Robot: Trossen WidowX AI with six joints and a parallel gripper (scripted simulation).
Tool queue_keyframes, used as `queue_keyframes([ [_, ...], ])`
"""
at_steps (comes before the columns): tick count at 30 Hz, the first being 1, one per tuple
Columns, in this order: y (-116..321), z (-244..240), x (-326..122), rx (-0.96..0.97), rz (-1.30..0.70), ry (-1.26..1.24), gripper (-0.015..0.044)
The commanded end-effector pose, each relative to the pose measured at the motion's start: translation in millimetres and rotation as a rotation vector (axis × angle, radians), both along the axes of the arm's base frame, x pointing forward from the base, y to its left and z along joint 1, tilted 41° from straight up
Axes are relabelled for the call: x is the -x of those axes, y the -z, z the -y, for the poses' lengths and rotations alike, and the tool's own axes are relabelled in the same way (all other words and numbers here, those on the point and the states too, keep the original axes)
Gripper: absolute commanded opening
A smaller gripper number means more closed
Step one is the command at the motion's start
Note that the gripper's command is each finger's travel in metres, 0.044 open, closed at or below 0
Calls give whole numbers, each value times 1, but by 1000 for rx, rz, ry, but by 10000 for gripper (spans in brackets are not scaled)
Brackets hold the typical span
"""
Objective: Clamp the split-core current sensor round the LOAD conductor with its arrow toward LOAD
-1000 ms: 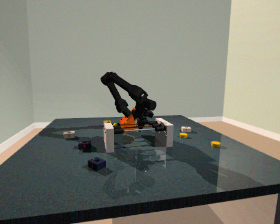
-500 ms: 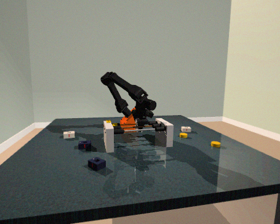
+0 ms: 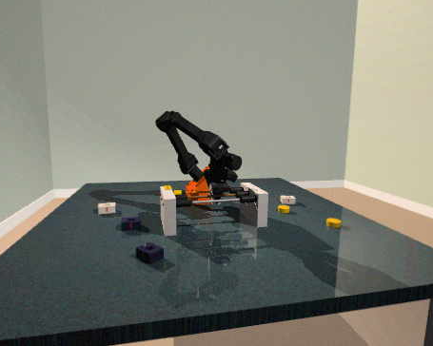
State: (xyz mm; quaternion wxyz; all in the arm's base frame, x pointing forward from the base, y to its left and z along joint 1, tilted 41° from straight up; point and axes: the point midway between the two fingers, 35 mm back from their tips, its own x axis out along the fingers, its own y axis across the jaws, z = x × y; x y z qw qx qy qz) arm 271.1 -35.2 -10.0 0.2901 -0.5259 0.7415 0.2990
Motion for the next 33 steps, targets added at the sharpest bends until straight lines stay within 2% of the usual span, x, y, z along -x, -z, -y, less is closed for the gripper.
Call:
queue_keyframes([
  [1, 0, 0, 0, 0, -2, 1, 0],
  [9, -1, -1, 0, 4, 22, -20, 0],
  [18, -10, -9, -1, 26, 141, -126, 0],
  [30, -8, -9, -1, 19, 123, -105, 0],
  [33, -8, -9, -1, 19, 123, -105, 79],
])
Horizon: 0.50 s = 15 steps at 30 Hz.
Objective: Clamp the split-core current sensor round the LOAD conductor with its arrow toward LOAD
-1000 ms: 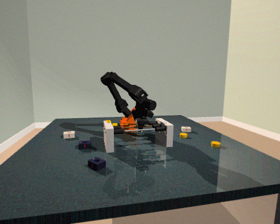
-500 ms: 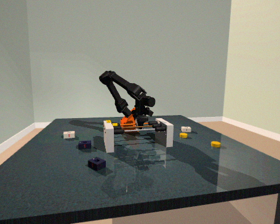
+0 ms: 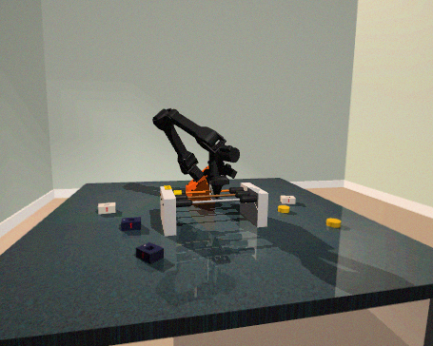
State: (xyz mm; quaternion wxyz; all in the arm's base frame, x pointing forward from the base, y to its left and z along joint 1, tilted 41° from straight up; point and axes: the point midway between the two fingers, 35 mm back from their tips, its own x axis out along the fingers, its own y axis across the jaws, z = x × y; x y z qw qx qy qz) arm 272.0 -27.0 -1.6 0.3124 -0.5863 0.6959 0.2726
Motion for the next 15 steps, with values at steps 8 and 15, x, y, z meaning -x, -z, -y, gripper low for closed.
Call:
queue_keyframes([
  [8, 0, 0, 0, -4, -1, 3, 289],
  [15, 0, 0, 0, 0, -1, -1, 414],
])
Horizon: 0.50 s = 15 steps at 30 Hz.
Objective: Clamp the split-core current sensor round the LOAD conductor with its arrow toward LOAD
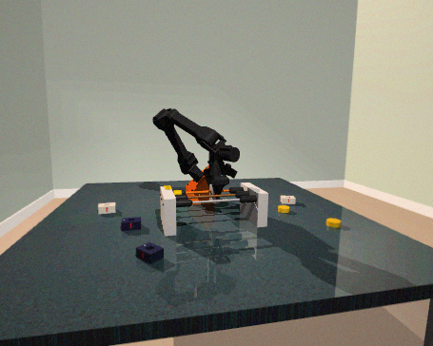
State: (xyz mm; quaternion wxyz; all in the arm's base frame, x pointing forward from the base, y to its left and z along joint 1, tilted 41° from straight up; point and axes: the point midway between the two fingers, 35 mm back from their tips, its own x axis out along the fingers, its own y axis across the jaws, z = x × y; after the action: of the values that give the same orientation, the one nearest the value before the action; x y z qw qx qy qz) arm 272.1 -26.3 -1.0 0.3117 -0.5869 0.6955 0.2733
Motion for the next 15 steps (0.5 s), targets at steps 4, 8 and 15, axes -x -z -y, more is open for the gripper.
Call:
queue_keyframes([
  [4, 0, 0, 0, 0, 0, 1, 309],
  [8, 0, 0, 0, 0, 0, 1, 204],
  [15, 0, 0, 0, 0, 0, 1, 129],
])
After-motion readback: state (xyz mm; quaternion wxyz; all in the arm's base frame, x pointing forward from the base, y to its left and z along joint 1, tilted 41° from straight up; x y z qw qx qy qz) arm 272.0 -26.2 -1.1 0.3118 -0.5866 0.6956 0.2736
